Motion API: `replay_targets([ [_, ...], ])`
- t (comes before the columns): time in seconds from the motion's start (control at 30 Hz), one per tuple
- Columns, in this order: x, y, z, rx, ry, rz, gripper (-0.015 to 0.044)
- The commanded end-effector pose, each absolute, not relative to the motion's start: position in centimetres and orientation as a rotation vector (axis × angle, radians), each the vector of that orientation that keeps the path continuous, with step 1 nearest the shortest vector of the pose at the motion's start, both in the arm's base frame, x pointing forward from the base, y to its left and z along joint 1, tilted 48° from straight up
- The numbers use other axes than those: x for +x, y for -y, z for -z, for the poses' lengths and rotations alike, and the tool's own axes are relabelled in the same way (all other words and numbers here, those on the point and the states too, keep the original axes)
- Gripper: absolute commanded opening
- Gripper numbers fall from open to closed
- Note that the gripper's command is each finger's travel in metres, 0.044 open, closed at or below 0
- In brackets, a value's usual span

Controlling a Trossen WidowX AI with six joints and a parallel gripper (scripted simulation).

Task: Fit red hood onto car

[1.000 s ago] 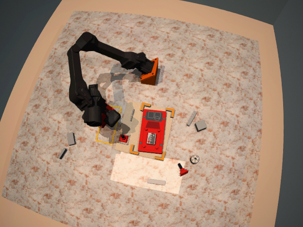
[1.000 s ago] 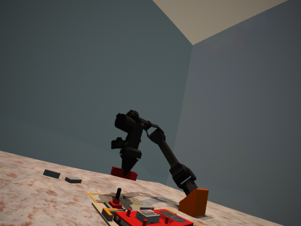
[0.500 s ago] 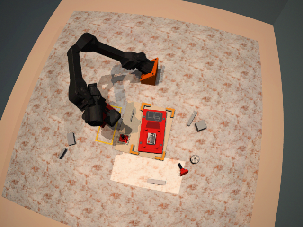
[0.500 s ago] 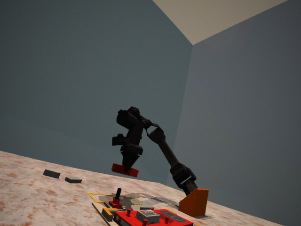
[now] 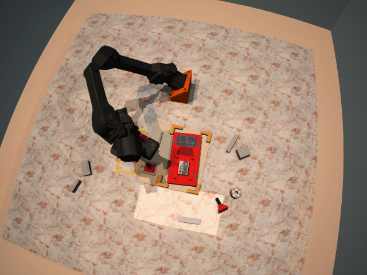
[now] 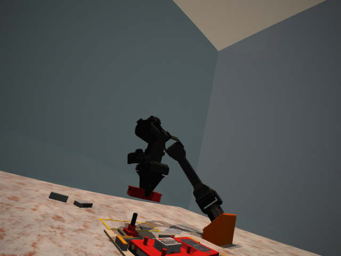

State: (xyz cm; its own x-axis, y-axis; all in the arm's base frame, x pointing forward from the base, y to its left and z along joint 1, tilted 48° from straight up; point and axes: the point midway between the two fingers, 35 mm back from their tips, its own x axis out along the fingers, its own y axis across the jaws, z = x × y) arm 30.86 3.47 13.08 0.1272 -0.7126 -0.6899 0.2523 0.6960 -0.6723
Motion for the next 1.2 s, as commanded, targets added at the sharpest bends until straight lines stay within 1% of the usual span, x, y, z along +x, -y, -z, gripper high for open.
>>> replay_targets([
  [0.0,31.3,-4.6,-12.3,-0.462,-1.271,0.709,0.0000],
  [1.17,32.7,-12.5,-4.4,-0.685,-1.367,0.550,0.0000],
])
